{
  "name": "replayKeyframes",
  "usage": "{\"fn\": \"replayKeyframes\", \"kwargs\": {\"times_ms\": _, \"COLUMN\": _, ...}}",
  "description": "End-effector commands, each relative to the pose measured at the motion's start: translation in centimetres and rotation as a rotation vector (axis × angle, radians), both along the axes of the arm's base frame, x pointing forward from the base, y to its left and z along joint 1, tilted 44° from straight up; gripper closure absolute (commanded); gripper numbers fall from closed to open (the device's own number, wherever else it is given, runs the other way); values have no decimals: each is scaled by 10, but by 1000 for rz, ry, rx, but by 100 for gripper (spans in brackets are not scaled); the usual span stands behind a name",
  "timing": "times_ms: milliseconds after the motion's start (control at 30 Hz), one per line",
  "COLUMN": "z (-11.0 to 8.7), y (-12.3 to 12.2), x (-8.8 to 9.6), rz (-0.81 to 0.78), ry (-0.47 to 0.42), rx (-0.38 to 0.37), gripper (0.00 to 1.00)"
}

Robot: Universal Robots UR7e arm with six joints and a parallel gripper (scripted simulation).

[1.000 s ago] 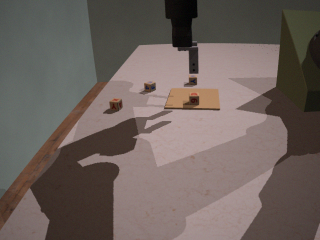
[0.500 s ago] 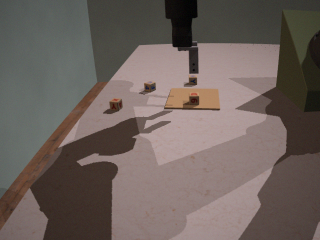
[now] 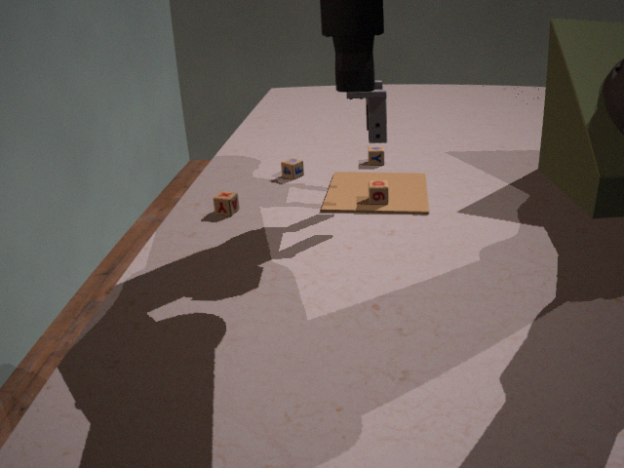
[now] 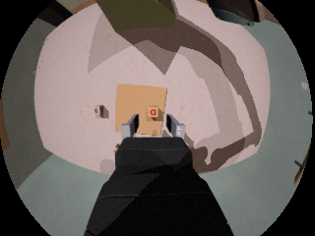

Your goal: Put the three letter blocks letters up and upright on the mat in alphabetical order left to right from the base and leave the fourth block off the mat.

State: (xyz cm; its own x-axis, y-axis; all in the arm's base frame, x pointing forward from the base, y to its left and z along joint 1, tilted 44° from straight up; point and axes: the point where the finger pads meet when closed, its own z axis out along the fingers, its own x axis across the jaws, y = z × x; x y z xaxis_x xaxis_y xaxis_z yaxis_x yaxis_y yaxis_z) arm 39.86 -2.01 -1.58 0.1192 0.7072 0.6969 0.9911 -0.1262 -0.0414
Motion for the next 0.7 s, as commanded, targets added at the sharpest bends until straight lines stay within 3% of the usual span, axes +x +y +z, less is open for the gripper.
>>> {"fn": "replayKeyframes", "kwargs": {"times_ms": 0, "z": -1, "y": -2, "x": 1, "rz": 18, "ry": -19, "rx": -2, "gripper": 0}}
{"fn": "replayKeyframes", "kwargs": {"times_ms": 667, "z": -18, "y": -22, "x": 14, "rz": 311, "ry": -304, "rx": -26, "gripper": 0}}
